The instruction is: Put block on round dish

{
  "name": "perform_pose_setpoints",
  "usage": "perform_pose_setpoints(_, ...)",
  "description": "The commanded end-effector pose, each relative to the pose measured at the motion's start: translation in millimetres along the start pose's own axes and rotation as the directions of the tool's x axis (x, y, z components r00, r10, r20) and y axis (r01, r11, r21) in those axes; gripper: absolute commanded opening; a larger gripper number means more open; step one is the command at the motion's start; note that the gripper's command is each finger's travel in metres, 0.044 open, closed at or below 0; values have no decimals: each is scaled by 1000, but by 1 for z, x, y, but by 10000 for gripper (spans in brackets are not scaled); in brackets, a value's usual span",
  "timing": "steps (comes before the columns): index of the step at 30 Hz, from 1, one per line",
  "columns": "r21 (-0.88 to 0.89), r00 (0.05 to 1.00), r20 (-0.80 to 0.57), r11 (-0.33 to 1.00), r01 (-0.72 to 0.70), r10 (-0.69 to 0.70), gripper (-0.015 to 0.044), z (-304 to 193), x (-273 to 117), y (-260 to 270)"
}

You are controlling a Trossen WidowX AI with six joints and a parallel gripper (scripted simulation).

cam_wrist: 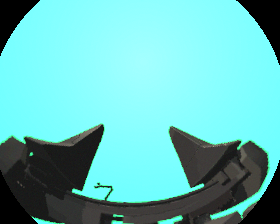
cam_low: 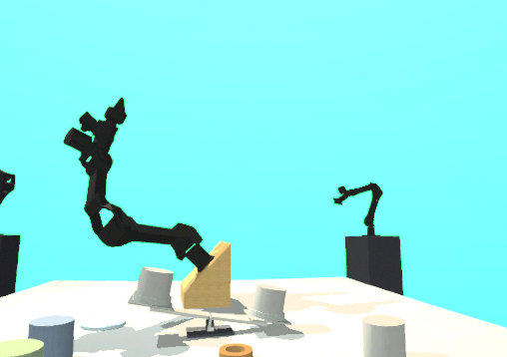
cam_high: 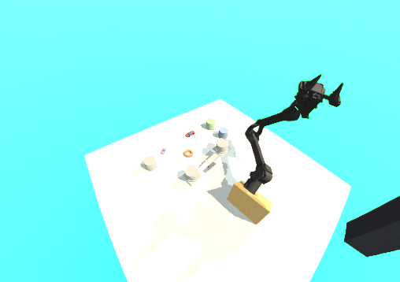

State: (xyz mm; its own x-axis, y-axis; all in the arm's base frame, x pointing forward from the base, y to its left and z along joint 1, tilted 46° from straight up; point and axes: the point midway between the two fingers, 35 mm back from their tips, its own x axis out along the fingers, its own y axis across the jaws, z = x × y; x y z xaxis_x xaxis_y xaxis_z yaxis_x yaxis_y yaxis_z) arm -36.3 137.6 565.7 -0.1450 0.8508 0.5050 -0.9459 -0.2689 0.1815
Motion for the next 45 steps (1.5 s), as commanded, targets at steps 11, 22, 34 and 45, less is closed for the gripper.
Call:
perform_pose_setpoints(11, -175, 934, -268, 966, 192, -234, 440, -112, 25, -14)
perform_pose_setpoints(22, -322, 778, -408, 873, 367, -477, 440, -189, 24, -61)
perform_pose_setpoints(34, -511, 501, -474, 690, 513, -724, 440, -257, -9, -132)
perform_pose_setpoints(45, -660, 199, -451, 475, 583, -870, 440, -294, -59, -192)
